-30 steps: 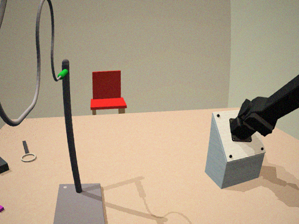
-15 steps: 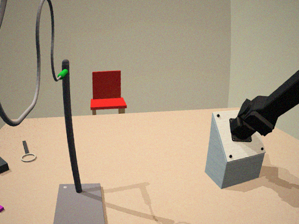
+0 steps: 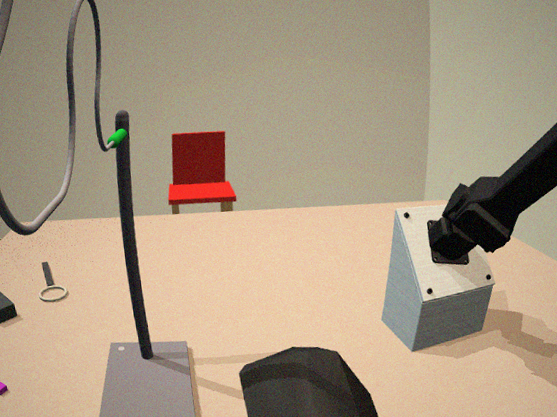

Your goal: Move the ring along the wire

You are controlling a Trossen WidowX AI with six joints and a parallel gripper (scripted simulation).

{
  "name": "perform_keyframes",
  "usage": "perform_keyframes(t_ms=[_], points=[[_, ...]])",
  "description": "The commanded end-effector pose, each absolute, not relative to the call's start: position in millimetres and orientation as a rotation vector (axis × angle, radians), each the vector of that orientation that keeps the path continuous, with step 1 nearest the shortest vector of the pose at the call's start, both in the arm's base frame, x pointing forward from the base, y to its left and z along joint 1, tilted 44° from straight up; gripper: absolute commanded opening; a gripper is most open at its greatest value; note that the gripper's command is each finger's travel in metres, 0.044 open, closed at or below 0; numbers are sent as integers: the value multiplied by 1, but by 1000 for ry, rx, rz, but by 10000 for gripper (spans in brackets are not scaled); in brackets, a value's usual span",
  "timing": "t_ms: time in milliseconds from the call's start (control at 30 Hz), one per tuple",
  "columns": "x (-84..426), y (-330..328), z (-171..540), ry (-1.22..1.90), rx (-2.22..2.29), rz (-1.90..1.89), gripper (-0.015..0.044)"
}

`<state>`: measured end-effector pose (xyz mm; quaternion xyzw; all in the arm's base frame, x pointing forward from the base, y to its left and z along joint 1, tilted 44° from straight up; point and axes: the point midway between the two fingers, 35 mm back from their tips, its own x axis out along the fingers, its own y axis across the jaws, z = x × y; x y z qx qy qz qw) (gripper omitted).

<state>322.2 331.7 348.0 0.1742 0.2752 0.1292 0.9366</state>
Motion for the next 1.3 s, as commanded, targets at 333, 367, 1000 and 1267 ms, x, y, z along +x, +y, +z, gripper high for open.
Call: perform_keyframes(t_ms=[333, 367, 1000, 1267], points=[[329, 282, 336, 537, 30, 180, -150], [330, 278, 336, 536, 9, 175, -150], [340, 216, 346, 491, -415, 68, -150], [344, 194, 358, 470, -582, 25, -150]])
